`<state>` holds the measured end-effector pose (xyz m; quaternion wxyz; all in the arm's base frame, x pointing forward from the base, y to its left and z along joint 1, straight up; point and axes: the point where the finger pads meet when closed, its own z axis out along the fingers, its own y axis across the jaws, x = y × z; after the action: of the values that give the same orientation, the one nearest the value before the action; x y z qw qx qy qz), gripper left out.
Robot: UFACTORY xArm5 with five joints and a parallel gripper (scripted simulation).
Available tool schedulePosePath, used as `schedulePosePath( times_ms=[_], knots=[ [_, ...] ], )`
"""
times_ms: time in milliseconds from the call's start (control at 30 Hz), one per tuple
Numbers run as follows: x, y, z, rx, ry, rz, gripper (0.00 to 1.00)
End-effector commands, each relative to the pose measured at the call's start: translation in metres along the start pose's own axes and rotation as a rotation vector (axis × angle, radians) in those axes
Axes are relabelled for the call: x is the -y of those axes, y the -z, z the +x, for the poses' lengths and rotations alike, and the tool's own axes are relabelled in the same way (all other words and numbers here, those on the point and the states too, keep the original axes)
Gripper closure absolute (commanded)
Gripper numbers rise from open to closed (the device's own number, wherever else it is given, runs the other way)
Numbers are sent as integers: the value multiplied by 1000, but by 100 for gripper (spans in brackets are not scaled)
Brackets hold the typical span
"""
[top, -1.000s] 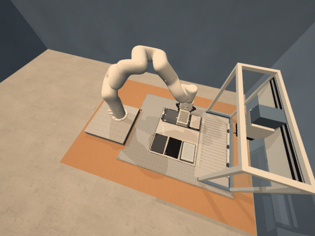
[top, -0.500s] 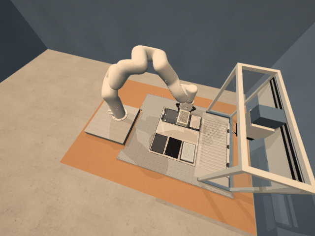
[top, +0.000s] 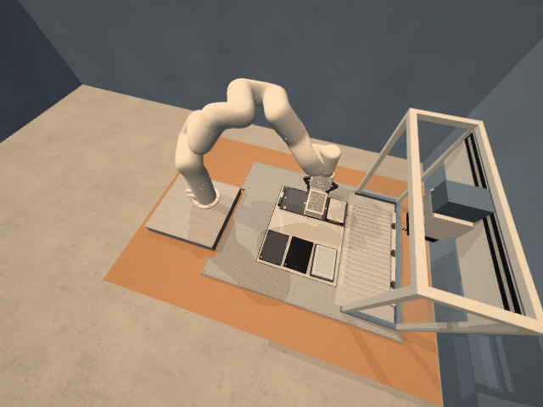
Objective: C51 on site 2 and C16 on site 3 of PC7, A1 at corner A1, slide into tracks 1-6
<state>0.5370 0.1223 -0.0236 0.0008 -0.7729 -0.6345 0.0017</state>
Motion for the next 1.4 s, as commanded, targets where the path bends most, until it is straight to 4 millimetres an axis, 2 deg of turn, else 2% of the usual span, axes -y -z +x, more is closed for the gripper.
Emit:
schedulePosePath(
  times_ms=[0,933,1367],
  knots=[
    [-1,2,4,-2,0,-4,0],
    [-1,2,15,-2,0,-4,0],
    [-1,24,15,-2,0,-4,0]
  ],
)
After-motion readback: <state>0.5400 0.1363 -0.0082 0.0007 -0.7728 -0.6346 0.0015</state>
